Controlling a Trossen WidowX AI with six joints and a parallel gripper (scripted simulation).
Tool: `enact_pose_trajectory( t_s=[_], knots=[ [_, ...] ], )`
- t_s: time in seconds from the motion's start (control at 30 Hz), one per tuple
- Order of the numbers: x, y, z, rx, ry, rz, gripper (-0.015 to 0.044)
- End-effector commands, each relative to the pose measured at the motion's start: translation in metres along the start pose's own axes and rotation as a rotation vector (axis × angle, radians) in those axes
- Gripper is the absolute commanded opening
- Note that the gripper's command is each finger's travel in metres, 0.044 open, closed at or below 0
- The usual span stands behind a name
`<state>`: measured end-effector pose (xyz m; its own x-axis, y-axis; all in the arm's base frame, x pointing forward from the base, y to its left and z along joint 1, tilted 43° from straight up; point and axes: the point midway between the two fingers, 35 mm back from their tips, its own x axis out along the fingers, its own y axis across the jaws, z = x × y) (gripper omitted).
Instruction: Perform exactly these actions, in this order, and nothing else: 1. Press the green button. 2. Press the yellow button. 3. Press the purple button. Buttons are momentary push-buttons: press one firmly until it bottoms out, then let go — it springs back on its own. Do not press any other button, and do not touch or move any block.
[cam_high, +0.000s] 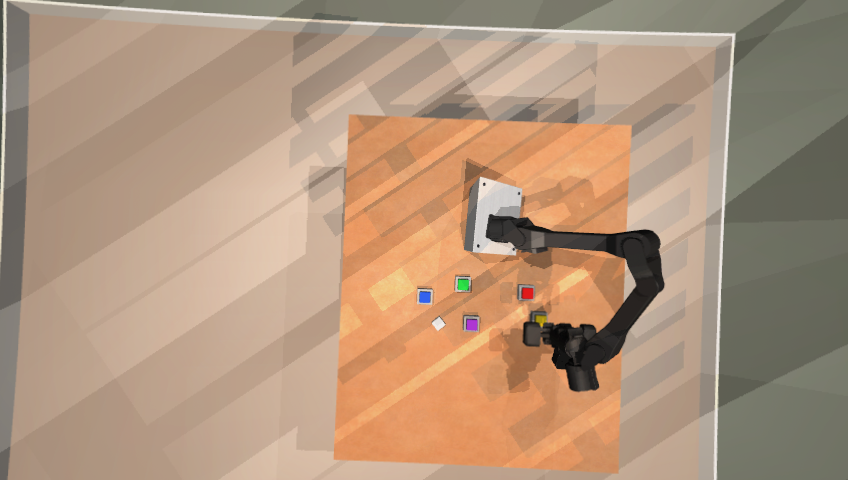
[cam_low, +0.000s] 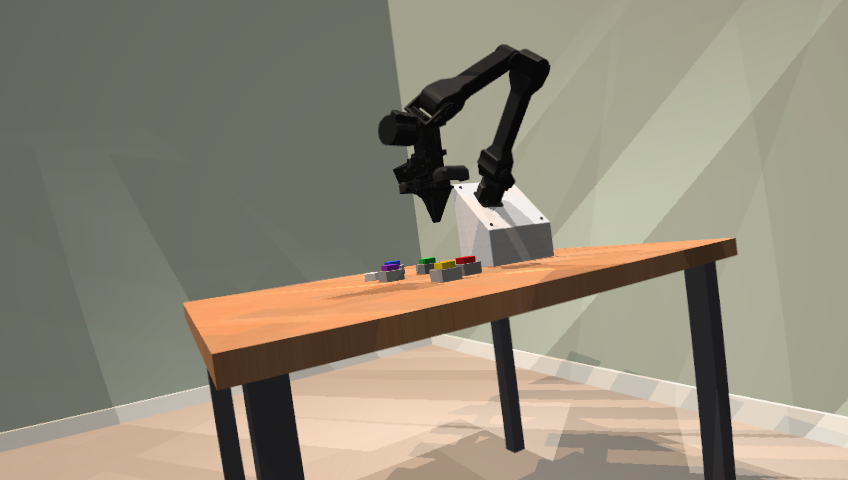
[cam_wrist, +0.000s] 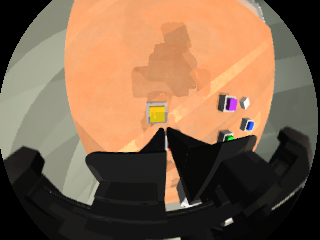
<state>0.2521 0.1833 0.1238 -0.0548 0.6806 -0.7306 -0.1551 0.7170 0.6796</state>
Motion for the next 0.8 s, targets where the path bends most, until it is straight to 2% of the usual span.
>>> enact_pose_trajectory(
  t_s=[0.0,0.1,0.77],
  knots=[
    [0.034,0.003,-0.002,0.005,0.012,0.003,0.0020],
    [0.056,0.004,-0.004,0.005,0.011,0.007,0.0020],
    [0.082,0.004,-0.004,0.005,0.012,0.007,0.0020]
  ],
)
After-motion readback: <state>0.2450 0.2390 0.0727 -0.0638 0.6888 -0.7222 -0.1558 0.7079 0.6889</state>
